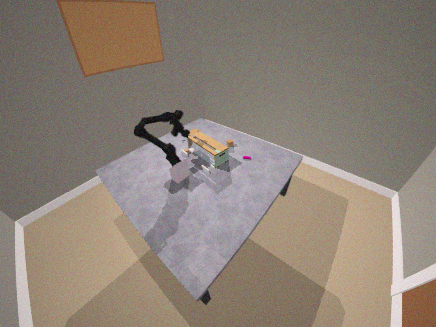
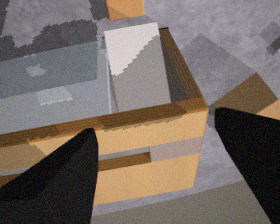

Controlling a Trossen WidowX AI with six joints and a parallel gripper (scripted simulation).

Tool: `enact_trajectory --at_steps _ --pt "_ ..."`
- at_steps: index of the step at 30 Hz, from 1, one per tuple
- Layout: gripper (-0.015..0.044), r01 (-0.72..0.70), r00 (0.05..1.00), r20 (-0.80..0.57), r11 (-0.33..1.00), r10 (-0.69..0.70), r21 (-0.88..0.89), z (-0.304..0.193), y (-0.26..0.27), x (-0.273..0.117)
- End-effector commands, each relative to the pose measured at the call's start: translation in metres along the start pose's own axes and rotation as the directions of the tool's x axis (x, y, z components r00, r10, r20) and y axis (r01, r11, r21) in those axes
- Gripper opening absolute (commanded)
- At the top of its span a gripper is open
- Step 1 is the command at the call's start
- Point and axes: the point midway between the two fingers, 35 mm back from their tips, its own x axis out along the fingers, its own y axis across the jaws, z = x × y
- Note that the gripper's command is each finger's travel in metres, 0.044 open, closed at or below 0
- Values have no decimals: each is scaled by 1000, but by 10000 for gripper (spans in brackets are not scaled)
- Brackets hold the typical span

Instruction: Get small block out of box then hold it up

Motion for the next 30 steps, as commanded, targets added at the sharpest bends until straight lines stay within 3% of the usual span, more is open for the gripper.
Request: enact_trajectory --at_steps 1,10,30 --pt "285 -5 1000 -4 1000 5 -27 0 1 0" --pt "285 1 1000 -4 1000 -1 -26 36 -2 84" --pt "285 1 1000 -3 1000 -1 -26 45 -1 107"
